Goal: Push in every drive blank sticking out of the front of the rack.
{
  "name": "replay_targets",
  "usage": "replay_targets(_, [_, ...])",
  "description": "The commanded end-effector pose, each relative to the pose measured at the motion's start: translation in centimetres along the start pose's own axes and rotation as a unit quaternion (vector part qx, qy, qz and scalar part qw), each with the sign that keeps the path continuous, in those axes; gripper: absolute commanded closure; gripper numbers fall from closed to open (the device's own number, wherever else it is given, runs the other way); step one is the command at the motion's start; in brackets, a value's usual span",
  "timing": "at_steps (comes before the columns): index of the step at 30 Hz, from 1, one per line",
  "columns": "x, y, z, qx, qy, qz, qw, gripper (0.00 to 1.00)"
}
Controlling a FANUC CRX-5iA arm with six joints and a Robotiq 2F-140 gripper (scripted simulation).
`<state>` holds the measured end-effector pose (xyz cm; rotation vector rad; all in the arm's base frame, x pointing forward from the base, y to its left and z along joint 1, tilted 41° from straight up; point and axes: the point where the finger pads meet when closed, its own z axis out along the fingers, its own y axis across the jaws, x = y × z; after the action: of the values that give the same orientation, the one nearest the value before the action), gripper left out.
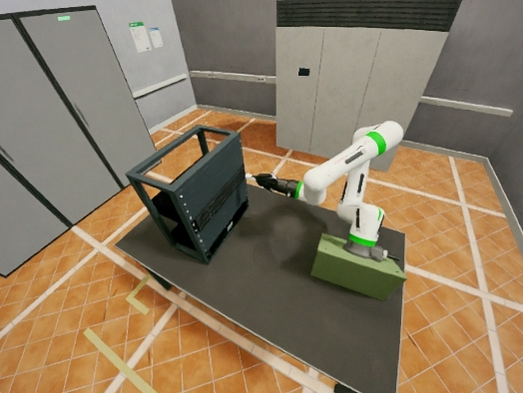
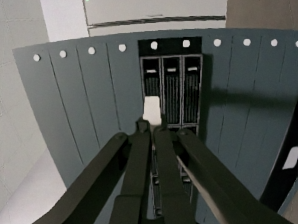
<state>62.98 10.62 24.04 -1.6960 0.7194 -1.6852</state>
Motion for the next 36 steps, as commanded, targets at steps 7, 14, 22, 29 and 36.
replay_targets(7, [0.0, -0.1, 0.4, 0.001, 0.0, 0.0, 1.0, 0.9])
replay_targets(14, [0.0, -0.1, 1.0, 0.001, 0.0, 0.0, 1.0, 0.9])
replay_targets(22, [0.0, -0.1, 1.1, 0.001, 0.0, 0.0, 1.0, 0.9])
replay_targets(29, [0.0, -0.1, 1.9, 0.001, 0.0, 0.0, 1.0, 0.9])
replay_targets(36, [0.0, -0.1, 2.0, 0.001, 0.0, 0.0, 1.0, 0.9])
